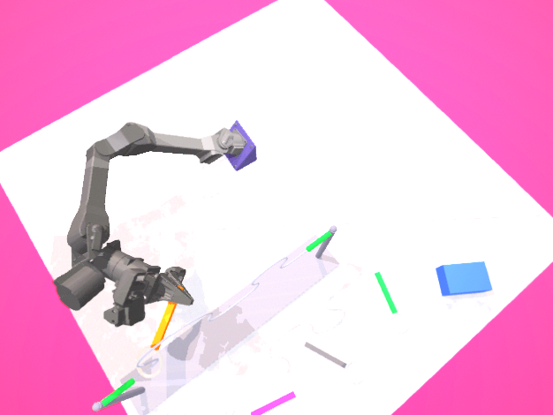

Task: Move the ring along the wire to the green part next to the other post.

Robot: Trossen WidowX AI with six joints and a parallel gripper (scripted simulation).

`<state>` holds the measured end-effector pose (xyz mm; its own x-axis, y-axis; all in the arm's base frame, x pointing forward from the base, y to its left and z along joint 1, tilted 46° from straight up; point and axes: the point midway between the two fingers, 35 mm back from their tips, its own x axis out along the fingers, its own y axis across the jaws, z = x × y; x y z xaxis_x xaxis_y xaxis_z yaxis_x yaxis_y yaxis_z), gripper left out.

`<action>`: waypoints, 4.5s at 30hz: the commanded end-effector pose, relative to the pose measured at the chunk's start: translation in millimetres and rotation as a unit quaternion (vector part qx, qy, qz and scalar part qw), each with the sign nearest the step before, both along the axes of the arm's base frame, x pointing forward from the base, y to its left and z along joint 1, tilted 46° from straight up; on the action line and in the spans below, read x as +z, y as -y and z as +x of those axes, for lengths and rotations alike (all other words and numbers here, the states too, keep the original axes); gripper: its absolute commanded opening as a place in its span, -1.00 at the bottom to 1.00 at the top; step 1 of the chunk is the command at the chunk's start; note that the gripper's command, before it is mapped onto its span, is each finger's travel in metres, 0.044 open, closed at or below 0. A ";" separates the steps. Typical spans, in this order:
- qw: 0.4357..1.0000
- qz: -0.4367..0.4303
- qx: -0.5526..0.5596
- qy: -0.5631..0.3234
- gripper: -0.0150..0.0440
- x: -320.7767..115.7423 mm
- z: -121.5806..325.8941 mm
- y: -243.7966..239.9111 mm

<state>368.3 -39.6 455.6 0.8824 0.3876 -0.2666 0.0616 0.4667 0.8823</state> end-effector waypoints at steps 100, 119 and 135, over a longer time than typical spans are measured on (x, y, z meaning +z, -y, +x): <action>0.804 -0.593 -0.033 -0.002 -1.00 -18.4 10.4 37.2; 0.720 -0.693 -0.034 -0.001 -1.00 -15.8 10.3 48.4; 0.640 -0.767 -0.031 0.002 -1.00 -11.3 10.2 56.9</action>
